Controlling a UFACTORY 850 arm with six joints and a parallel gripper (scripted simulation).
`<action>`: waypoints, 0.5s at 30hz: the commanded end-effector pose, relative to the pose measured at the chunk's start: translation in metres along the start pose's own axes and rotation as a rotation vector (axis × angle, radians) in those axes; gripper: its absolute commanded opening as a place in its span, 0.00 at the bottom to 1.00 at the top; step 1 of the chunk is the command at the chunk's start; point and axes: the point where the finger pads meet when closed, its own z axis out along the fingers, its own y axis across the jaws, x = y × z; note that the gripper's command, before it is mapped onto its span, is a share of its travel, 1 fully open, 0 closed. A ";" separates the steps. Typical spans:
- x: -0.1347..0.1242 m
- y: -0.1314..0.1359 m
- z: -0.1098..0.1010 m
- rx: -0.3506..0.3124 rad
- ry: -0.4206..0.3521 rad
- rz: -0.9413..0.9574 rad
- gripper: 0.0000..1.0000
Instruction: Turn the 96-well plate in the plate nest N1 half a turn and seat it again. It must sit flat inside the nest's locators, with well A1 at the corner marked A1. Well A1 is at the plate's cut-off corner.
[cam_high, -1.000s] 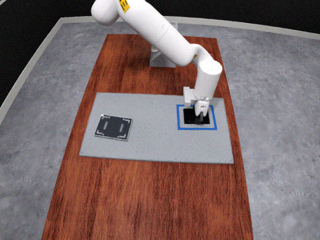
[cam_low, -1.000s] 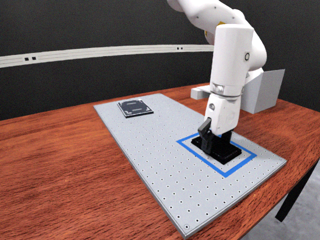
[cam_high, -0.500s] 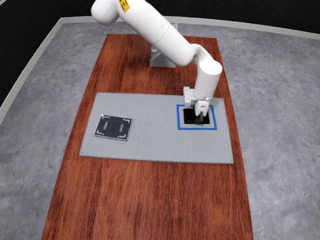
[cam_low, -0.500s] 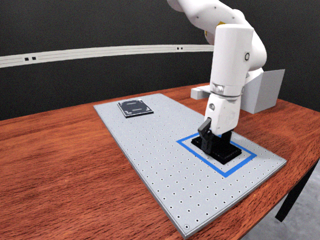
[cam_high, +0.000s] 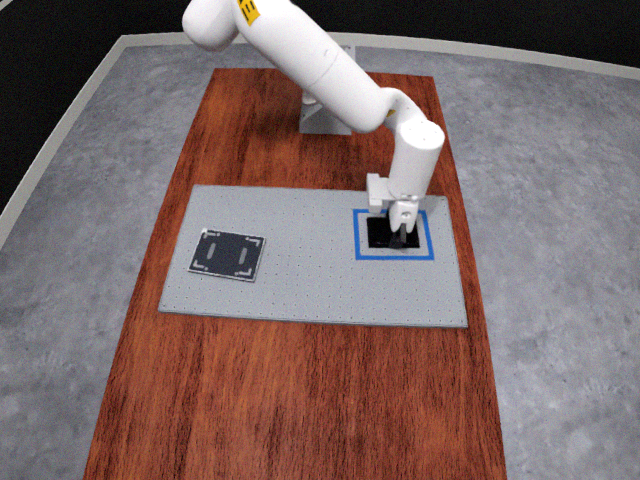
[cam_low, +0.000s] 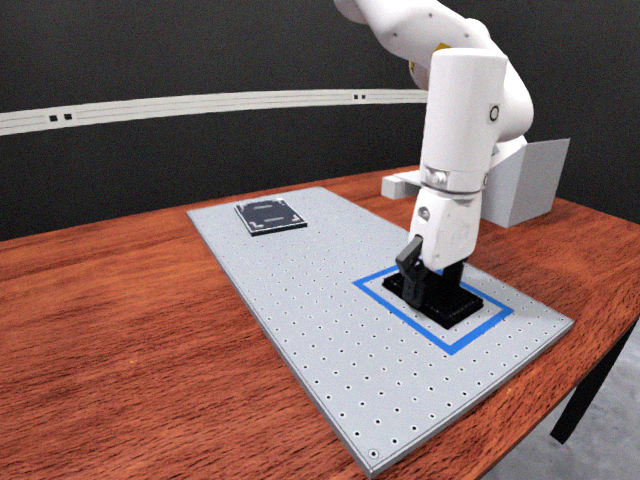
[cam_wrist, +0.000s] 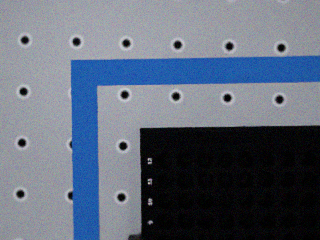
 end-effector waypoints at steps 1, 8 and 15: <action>0.000 -0.001 -0.001 0.002 -0.001 0.001 0.00; 0.000 -0.001 -0.002 0.002 -0.001 0.001 0.00; 0.000 -0.001 -0.006 0.002 -0.001 0.001 0.00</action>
